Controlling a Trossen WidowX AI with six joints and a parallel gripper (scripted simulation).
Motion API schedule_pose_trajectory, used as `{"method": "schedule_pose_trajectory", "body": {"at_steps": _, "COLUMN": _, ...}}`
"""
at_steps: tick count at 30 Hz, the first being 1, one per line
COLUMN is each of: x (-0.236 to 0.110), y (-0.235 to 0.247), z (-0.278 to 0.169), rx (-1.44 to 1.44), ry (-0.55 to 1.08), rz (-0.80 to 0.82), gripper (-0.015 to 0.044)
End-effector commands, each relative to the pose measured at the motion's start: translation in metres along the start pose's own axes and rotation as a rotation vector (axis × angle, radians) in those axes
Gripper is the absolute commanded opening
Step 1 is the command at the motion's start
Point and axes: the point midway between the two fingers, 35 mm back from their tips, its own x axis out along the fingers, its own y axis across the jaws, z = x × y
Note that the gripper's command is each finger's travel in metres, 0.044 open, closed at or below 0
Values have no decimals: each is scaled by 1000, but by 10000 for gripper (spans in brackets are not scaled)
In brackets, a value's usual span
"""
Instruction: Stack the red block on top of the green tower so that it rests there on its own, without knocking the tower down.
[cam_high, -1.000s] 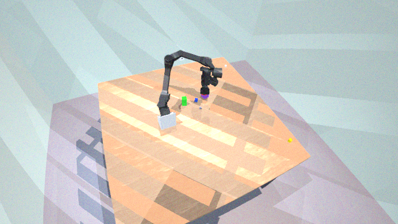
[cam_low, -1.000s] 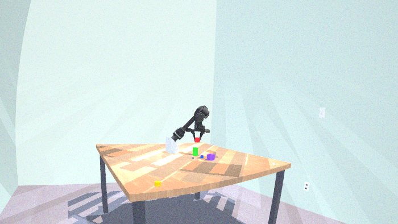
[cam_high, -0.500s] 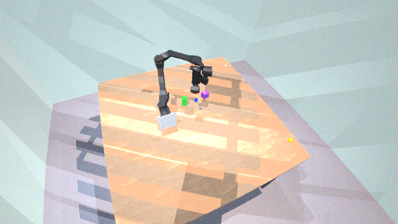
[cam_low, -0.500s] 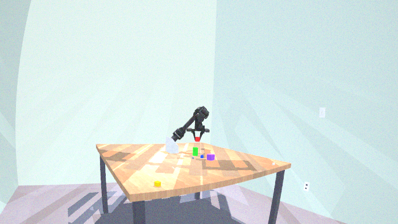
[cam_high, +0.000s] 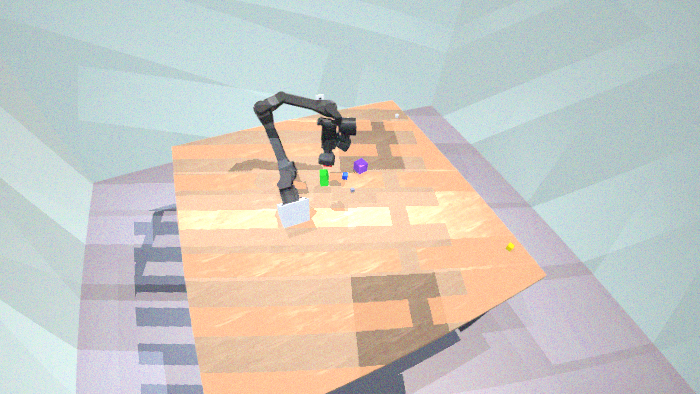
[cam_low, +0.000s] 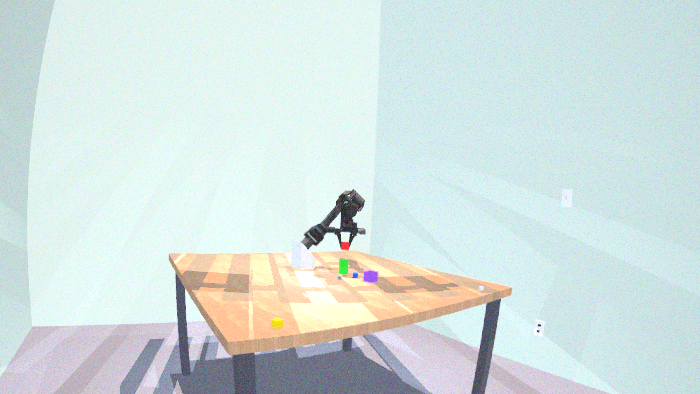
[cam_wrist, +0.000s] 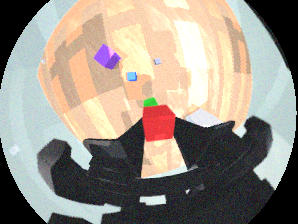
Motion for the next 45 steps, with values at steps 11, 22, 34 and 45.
{"method": "schedule_pose_trajectory", "body": {"at_steps": 11, "x": 23, "y": -1, "z": -17, "rx": 5, "ry": 2, "rz": 4, "gripper": 0}}
{"method": "schedule_pose_trajectory", "body": {"at_steps": 22, "x": 52, "y": 0, "z": -17, "rx": 4, "ry": 2, "rz": 6, "gripper": 0}}
{"method": "schedule_pose_trajectory", "body": {"at_steps": 34, "x": 53, "y": 0, "z": -17, "rx": 4, "ry": 2, "rz": 6, "gripper": 0}}
{"method": "schedule_pose_trajectory", "body": {"at_steps": 45, "x": 53, "y": 0, "z": -17, "rx": 4, "ry": 2, "rz": 6, "gripper": 0}}
